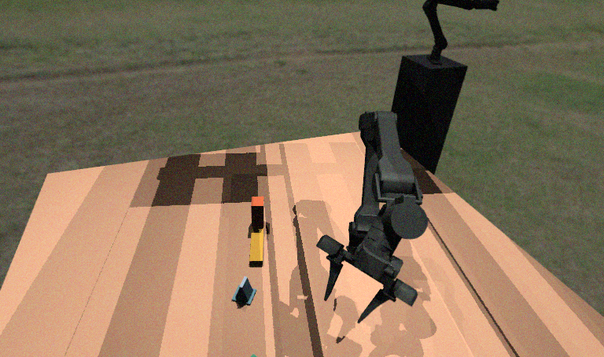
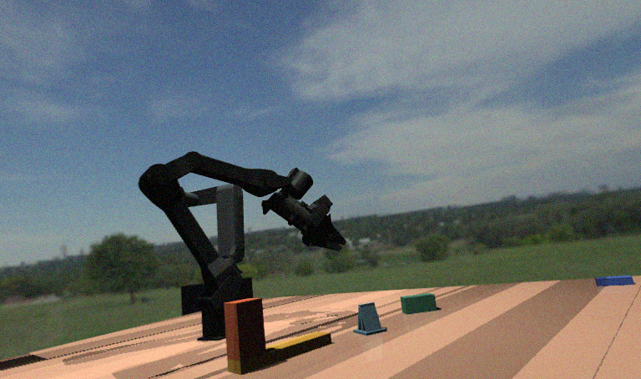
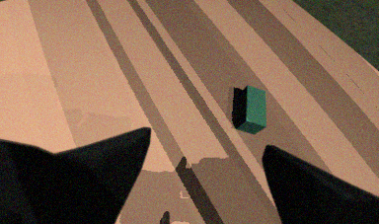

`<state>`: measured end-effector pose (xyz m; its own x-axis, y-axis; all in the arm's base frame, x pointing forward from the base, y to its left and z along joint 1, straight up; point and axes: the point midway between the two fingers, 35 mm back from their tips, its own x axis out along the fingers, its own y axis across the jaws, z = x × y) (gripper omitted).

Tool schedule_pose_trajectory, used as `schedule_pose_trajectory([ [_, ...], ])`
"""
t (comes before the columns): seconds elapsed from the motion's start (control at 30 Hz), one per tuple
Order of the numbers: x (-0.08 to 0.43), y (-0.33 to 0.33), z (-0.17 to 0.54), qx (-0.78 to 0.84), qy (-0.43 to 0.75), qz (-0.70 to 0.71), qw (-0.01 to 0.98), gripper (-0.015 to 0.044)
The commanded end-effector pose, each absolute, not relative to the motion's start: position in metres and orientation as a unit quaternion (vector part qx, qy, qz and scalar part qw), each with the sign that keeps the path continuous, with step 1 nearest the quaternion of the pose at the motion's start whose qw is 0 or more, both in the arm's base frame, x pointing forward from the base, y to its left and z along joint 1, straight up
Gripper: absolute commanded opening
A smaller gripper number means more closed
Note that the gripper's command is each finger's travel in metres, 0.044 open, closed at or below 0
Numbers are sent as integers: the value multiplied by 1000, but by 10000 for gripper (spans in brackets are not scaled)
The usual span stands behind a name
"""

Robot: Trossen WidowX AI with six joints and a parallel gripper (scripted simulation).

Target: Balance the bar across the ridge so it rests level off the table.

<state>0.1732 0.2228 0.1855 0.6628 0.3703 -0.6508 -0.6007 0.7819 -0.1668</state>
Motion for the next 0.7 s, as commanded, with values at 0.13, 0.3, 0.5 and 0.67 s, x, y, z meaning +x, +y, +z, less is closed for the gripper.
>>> schedule_pose_trajectory([
  [0.13,198,204,188,-235,318,246,885,315],
  [0.3,211,193,188,-264,330,234,876,315],
  [0.5,226,177,187,-301,346,224,860,315],
  [0.67,237,163,187,-330,363,218,844,315],
])
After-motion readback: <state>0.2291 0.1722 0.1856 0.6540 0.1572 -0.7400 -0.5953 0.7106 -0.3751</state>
